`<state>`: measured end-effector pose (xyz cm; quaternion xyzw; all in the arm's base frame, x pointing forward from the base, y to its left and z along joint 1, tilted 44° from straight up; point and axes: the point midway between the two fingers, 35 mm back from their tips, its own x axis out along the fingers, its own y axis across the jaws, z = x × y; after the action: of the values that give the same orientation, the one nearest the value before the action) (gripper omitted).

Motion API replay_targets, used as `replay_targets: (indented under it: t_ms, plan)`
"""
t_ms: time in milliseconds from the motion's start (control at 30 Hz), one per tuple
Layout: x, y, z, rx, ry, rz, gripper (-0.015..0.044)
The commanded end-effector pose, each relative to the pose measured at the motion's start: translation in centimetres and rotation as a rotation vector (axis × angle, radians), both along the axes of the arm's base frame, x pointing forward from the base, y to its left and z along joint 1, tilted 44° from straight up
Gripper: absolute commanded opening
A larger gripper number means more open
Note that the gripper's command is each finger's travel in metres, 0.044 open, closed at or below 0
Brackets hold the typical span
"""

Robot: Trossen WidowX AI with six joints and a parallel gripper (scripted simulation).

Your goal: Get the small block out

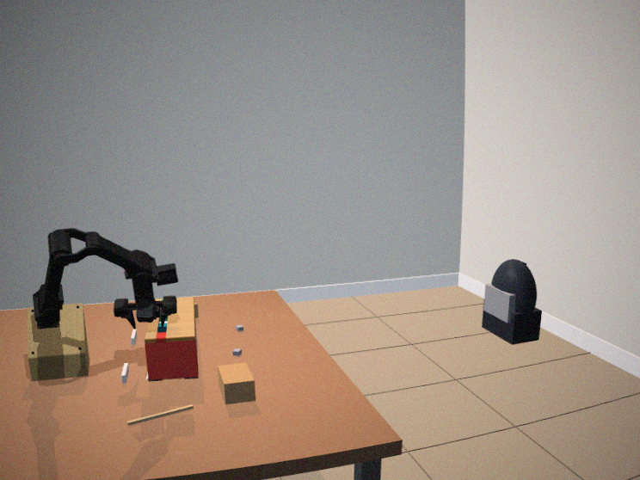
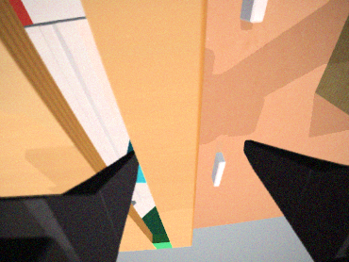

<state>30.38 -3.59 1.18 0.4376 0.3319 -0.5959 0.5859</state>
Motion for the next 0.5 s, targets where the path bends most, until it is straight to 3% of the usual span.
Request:
replay_targets:
  t_ms: [0,467]
  plan:
    - [-0.3,-0.7,-0.8,-0.008,0.014,0.001,0.0400]
    - [-0.1,-1.5,-1.2,-0.003,0.001,-0.001,0.0400]
